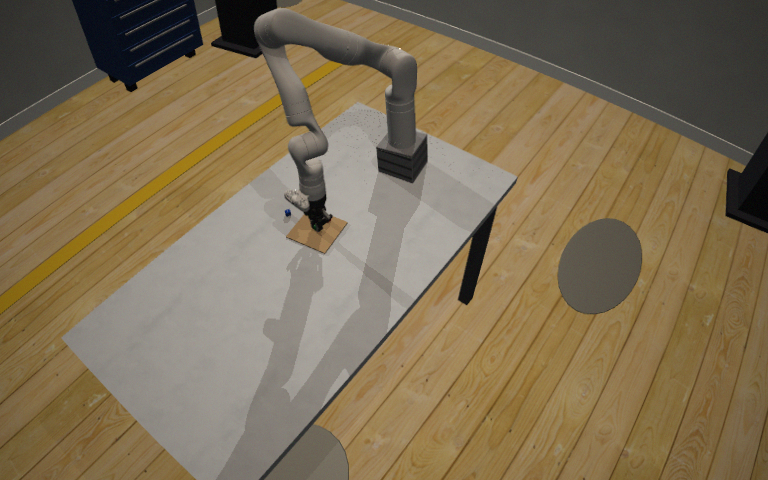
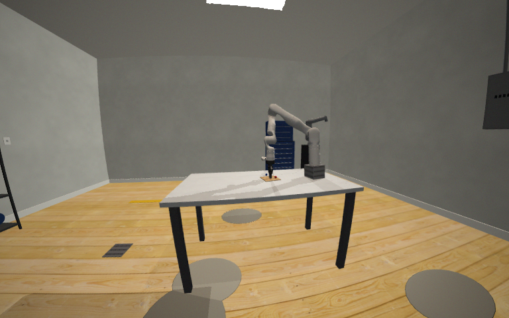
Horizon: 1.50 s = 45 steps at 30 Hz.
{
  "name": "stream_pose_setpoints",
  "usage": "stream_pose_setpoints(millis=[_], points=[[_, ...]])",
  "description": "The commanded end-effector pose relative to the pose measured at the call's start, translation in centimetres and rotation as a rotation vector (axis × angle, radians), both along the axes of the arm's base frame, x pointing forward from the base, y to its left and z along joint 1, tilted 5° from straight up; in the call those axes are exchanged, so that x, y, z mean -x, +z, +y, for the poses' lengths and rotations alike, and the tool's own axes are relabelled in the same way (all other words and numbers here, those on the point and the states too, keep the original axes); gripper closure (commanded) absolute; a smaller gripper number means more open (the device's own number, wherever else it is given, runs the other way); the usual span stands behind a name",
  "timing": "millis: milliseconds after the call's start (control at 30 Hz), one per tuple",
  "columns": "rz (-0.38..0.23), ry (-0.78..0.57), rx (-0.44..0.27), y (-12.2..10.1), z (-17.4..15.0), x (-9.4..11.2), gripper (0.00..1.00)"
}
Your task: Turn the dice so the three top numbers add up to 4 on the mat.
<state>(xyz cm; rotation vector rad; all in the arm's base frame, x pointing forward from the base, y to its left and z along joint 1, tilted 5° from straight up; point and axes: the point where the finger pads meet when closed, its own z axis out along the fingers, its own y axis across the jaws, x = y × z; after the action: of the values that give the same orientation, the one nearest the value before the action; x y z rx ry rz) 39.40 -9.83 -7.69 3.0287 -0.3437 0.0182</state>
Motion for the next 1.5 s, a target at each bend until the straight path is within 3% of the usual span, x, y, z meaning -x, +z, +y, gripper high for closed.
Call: stream_pose_setpoints(millis=[0, 333, 833, 1333, 1467], points=[[-0.002, 0.000, 0.000, 0.1, 0.0, -0.1, 0.89], [-0.002, 0.000, 0.000, 0.1, 0.0, -0.1, 0.89], [-0.002, 0.000, 0.000, 0.1, 0.0, -0.1, 0.69], [-0.002, 0.000, 0.000, 0.4, 0.0, -0.1, 0.69], [-0.002, 0.000, 0.000, 1.5, 0.1, -0.1, 0.69]])
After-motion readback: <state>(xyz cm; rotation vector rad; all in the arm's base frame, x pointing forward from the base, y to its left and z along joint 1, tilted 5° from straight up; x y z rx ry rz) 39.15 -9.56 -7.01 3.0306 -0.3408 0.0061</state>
